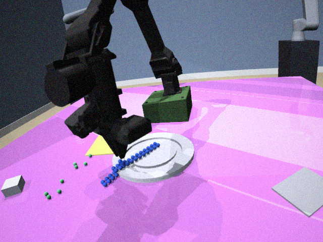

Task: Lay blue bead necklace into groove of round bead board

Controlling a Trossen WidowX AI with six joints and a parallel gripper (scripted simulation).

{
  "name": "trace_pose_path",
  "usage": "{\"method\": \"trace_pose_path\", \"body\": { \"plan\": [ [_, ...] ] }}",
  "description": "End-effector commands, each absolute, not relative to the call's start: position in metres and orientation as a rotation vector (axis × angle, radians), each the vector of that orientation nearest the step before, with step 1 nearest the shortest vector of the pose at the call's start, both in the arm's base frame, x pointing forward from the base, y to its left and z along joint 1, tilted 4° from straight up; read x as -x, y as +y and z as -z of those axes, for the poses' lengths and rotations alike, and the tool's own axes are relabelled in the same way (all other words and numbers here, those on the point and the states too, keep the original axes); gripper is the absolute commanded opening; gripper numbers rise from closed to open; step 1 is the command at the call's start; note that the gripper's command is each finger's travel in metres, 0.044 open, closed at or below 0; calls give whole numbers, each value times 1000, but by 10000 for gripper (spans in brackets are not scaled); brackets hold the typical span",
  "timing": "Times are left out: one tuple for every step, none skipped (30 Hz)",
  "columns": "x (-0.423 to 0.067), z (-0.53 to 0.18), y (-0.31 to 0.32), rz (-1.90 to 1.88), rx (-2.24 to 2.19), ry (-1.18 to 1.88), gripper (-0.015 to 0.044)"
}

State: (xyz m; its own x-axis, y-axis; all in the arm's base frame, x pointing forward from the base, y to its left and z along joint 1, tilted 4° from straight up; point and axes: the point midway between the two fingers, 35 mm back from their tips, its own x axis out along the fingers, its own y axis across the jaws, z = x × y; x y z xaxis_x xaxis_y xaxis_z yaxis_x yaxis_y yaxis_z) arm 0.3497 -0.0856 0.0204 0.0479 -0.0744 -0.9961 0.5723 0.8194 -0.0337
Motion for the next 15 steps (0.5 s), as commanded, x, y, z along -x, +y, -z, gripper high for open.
{"method": "trace_pose_path", "body": {
  "plan": [
    [-344,-20,-72,517,-424,1449,0],
    [-342,-20,-69,517,-425,1449,0],
    [-341,-20,-66,517,-425,1450,0],
    [-340,-19,-63,517,-425,1450,0],
    [-338,-19,-60,516,-425,1450,0],
    [-337,-19,-58,516,-425,1450,0],
    [-335,-18,-55,516,-426,1450,0],
    [-333,-18,-52,516,-426,1451,0],
    [-332,-17,-49,516,-426,1451,0],
    [-330,-17,-46,516,-426,1451,0],
    [-329,-17,-43,516,-426,1451,0],
    [-327,-16,-41,516,-426,1451,0],
    [-326,-16,-40,515,-426,1452,0],
    [-326,-16,-39,515,-426,1452,0],
    [-326,-16,-39,515,-426,1452,0]
  ]
}}
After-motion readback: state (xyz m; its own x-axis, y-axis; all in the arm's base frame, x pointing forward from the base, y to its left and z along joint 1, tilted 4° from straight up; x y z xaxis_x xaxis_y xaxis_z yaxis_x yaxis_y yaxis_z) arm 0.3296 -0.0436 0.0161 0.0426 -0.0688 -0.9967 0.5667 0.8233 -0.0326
